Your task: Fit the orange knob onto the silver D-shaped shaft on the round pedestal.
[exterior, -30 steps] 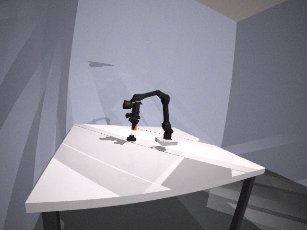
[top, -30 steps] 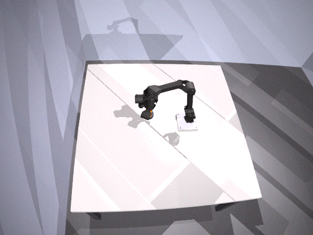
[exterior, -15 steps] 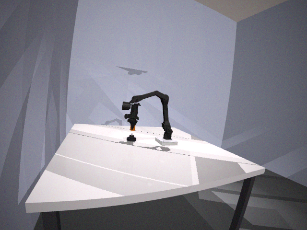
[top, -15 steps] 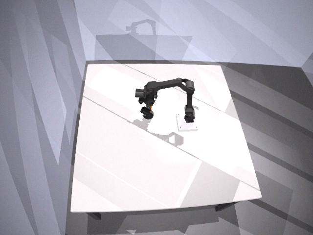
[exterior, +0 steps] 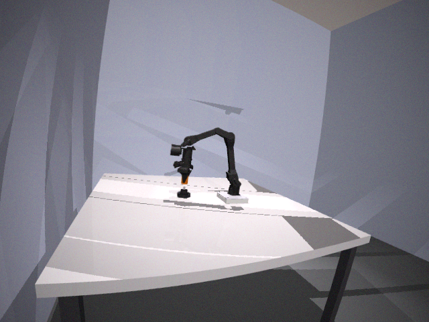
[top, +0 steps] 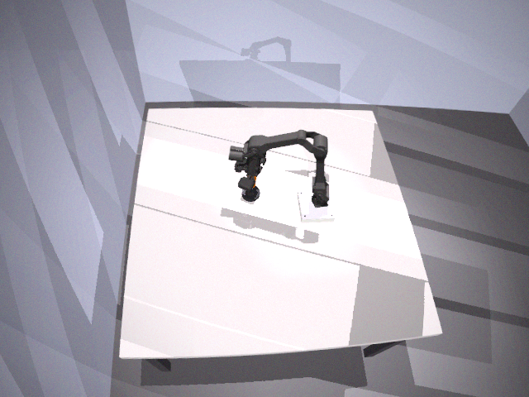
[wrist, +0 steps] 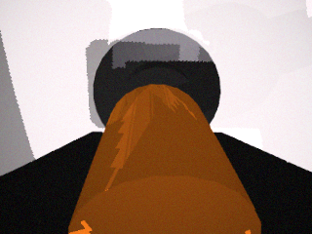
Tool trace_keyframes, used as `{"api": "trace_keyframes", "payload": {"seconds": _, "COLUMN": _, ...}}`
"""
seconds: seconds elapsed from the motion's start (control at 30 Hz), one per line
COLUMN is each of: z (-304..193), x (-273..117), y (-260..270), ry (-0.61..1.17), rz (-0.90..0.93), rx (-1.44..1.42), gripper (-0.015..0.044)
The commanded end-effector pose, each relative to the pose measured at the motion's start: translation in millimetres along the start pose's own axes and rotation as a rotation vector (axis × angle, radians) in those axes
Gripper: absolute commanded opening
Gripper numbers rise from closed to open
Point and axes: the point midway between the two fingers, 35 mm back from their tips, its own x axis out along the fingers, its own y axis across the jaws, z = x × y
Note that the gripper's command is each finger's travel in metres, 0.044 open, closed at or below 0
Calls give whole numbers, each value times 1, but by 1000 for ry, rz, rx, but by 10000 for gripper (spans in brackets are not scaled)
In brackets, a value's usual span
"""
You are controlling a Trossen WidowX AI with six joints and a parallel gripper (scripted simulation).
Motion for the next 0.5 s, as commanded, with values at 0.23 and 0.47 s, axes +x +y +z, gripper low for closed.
{"api": "trace_keyframes", "payload": {"seconds": 0.23, "z": -1, "x": 19, "y": -2, "ry": 4, "rz": -6, "rx": 1, "gripper": 0}}
{"api": "trace_keyframes", "payload": {"seconds": 0.47, "z": 0, "x": 20, "y": -3, "ry": 4, "rz": -6, "rx": 3, "gripper": 0}}
